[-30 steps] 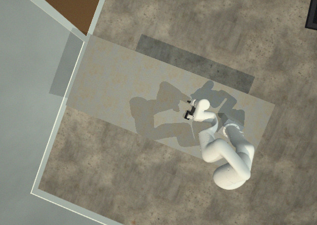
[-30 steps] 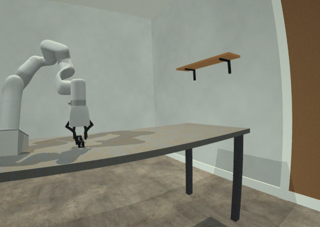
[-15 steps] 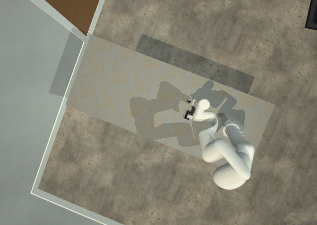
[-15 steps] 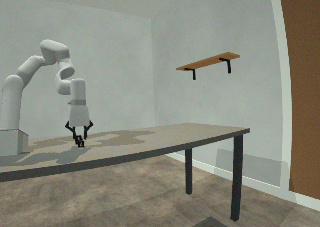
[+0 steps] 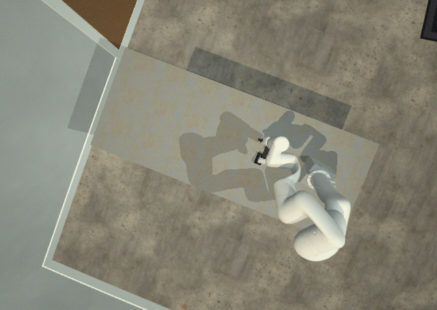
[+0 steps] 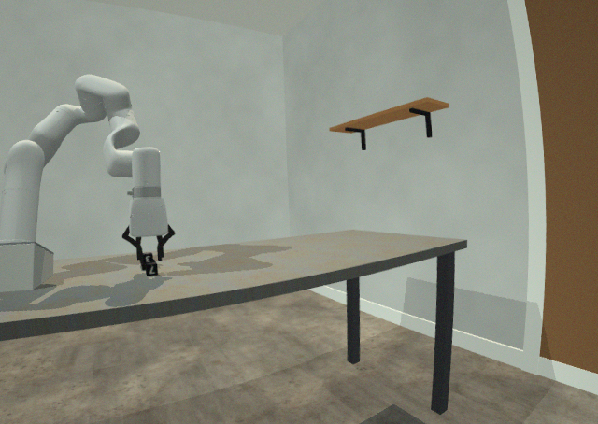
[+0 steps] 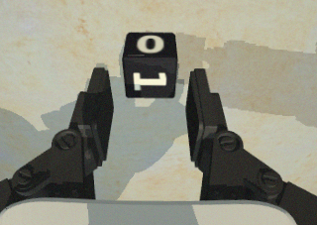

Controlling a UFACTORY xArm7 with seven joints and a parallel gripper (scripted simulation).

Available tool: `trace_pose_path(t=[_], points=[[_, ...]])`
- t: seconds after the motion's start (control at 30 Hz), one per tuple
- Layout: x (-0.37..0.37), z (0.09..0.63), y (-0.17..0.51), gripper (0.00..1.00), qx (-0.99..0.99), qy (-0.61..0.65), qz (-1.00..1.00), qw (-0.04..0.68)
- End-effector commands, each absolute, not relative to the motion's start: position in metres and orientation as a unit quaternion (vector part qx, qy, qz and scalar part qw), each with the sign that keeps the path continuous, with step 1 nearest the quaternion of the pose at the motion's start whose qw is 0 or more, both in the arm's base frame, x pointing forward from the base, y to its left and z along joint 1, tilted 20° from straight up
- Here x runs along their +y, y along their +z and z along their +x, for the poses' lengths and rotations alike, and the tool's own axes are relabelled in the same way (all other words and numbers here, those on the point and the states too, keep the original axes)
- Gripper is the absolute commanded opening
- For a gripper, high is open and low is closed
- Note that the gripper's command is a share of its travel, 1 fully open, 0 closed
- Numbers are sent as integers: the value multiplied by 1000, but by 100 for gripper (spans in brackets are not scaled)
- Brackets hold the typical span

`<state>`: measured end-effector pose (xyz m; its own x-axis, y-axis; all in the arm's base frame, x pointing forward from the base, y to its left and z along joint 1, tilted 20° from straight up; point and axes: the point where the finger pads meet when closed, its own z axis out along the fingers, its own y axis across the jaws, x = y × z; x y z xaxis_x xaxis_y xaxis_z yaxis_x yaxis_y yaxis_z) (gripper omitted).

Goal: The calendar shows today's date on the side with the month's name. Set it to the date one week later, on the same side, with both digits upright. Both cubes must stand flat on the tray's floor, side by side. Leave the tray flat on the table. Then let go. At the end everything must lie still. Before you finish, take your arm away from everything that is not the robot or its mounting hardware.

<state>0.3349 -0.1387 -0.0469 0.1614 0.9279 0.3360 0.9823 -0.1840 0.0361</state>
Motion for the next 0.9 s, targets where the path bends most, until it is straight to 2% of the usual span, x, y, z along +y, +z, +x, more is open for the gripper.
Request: trace_pose_path(t=[0.0,0.87], points=[[-140,336,-46,47,-631,-143,-757,94],[-135,337,-60,47,-631,-143,-757,94]])
